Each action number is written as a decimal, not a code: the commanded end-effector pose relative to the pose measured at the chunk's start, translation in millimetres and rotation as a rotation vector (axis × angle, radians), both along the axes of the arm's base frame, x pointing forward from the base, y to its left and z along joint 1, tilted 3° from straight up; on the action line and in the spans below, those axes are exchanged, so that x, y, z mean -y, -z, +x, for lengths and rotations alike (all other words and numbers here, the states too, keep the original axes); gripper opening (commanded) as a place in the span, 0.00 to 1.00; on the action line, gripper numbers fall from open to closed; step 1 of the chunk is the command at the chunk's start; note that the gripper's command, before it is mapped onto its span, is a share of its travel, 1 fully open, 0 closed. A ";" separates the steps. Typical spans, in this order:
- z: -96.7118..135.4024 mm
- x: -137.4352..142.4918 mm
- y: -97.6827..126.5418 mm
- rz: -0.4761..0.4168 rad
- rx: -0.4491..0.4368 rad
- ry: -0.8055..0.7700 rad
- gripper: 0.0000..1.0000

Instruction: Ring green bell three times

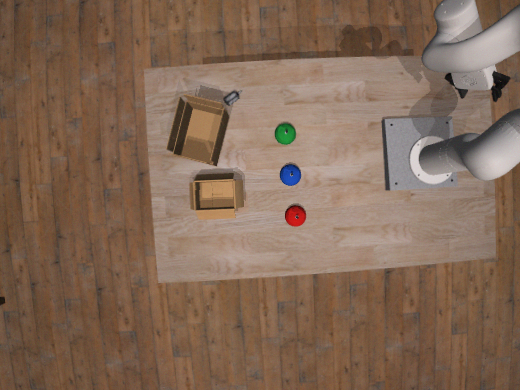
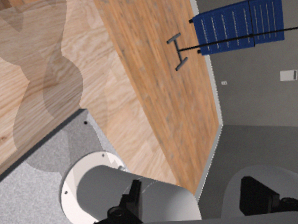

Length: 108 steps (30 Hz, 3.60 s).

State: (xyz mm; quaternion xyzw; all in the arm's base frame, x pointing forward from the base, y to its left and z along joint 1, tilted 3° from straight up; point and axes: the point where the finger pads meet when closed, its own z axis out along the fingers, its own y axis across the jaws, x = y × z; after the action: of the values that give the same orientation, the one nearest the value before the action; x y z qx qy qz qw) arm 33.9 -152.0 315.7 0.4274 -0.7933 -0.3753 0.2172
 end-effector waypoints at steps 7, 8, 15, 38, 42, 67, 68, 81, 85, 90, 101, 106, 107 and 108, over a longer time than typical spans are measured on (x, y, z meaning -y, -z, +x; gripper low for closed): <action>0.3 0.4 -0.3 -0.001 0.001 0.000 1.00; 0.3 0.4 -0.3 -0.001 0.001 0.000 1.00; 0.3 0.4 -0.3 -0.001 0.001 0.000 1.00; 225.3 61.2 78.1 -0.164 0.387 -0.336 1.00; 273.1 57.7 93.2 -0.184 0.468 -0.398 1.00; 529.6 -49.4 177.8 -0.230 0.904 -0.683 1.00; 529.6 -49.4 177.8 -0.230 0.904 -0.683 1.00; 545.3 -58.5 184.7 -0.230 0.905 -0.683 0.00; 545.3 -58.5 184.7 -0.230 0.905 -0.683 0.00; 545.3 -58.5 184.7 -0.230 0.905 -0.683 0.00; 545.3 -58.5 184.7 -0.230 0.905 -0.683 0.00; 545.3 -58.5 184.7 -0.230 0.905 -0.683 0.00; 545.3 -58.5 184.7 -0.230 0.905 -0.683 0.00; 545.3 -58.5 184.7 -0.230 0.905 -0.683 0.00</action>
State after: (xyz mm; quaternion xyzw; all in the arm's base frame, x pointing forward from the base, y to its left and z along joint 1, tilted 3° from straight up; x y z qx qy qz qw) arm 578.4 -93.5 130.0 0.7509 -0.6599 0.0239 0.0109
